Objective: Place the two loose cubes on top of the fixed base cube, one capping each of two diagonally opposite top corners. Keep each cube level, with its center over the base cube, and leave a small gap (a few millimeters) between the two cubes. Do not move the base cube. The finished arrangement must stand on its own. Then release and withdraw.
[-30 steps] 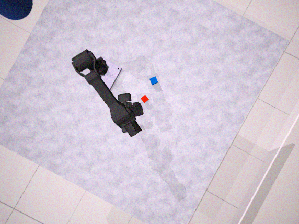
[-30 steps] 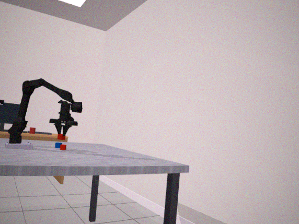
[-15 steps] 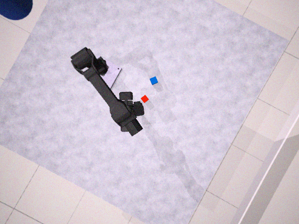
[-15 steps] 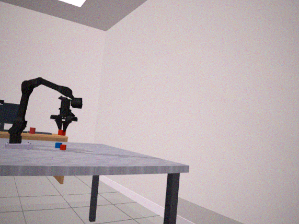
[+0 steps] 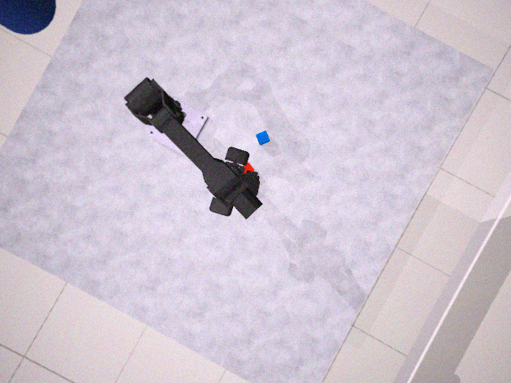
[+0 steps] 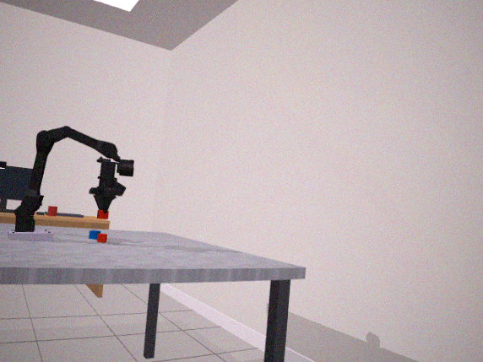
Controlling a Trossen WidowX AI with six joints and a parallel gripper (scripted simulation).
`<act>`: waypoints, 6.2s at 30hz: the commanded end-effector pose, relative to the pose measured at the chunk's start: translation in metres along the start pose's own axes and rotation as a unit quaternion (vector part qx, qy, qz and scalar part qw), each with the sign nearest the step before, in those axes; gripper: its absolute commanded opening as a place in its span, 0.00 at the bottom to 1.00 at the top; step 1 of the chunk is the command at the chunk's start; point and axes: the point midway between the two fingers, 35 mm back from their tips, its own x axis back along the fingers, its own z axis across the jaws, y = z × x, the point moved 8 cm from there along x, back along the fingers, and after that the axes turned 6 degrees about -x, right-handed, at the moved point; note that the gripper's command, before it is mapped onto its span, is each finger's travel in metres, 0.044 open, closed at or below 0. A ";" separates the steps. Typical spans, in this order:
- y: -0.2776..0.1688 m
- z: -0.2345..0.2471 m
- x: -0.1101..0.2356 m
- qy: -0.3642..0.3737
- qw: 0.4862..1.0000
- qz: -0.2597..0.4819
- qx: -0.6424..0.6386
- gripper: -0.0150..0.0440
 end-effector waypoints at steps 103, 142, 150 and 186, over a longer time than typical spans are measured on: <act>0.030 0.192 -0.056 0.010 0.686 0.011 -0.728 0.43; 0.030 0.191 -0.048 0.010 0.687 0.009 -0.726 0.60; 0.030 0.191 -0.040 0.010 0.687 0.009 -0.726 0.60; 0.035 0.156 -0.021 0.009 0.879 0.007 -0.476 0.70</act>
